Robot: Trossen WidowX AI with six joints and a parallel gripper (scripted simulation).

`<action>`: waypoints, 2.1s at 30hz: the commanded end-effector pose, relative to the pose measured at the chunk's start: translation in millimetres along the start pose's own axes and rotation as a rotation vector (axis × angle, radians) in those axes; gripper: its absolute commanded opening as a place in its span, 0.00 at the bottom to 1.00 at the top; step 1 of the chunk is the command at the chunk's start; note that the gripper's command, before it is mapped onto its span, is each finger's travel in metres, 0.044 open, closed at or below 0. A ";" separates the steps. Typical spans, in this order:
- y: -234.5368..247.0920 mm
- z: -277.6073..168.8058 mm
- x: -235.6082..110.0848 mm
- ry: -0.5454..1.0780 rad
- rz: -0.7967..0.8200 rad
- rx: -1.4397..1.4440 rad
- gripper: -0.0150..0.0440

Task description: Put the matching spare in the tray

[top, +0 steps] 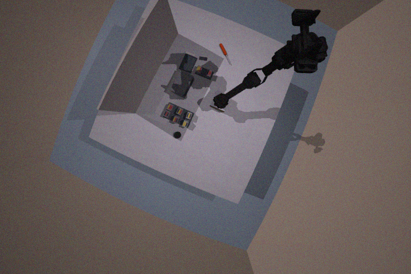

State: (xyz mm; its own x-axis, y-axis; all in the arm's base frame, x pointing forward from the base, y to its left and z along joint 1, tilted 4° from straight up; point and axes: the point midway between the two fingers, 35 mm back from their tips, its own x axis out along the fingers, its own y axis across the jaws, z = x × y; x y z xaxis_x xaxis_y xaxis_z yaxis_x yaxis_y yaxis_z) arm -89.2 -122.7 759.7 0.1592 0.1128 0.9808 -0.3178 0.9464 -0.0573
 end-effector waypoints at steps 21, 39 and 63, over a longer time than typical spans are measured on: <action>86.4 -133.8 20.0 0.337 0.159 -0.018 1.00; 131.9 -383.3 -37.7 0.998 0.201 -0.142 1.00; 22.6 -610.0 -321.7 2.183 -0.117 -0.155 1.00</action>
State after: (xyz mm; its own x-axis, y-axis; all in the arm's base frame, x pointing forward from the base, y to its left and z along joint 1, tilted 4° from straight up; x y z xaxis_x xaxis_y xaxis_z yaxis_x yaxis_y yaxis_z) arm 411.9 68.7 383.2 0.8249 0.0931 -0.5575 -0.2396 0.9509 -0.1957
